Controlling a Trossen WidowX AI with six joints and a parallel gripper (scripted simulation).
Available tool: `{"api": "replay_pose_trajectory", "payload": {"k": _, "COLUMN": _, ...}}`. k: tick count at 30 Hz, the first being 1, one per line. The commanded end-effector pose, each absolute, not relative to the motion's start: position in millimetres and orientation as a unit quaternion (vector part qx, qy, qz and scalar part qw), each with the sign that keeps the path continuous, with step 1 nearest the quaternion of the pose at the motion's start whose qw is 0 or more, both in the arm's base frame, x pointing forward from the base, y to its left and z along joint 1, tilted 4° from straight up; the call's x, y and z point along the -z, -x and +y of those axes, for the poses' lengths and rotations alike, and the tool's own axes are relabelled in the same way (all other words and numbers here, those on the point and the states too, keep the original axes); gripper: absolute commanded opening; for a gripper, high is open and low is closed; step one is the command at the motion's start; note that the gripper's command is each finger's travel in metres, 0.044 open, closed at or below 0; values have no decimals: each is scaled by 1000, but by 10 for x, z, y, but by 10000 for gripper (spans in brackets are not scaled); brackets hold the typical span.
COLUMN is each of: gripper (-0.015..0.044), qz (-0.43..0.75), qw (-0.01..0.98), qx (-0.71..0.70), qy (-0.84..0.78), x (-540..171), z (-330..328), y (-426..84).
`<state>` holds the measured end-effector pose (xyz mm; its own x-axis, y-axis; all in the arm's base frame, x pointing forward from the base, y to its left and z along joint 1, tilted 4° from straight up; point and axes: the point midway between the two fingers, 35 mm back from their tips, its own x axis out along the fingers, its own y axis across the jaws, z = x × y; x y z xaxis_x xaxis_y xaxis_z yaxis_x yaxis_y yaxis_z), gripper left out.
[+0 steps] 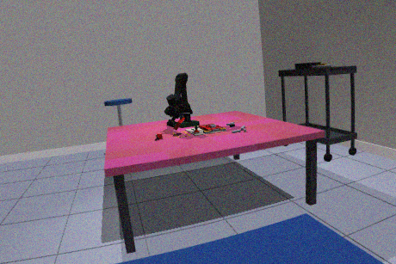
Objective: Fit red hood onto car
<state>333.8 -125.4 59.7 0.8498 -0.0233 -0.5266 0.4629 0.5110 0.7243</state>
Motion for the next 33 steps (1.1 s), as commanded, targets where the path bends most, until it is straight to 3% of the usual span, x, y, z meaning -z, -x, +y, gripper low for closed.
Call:
{"api": "replay_pose_trajectory", "payload": {"k": 1, "gripper": 0, "qz": 225, "qw": 814, "qx": 158, "qy": -511, "x": -590, "z": -1261, "y": -3335}}
{"api": "replay_pose_trajectory", "payload": {"k": 33, "gripper": 0, "qz": 144, "qw": 545, "qx": 235, "qy": -792, "x": -563, "z": -1259, "y": -3326}}
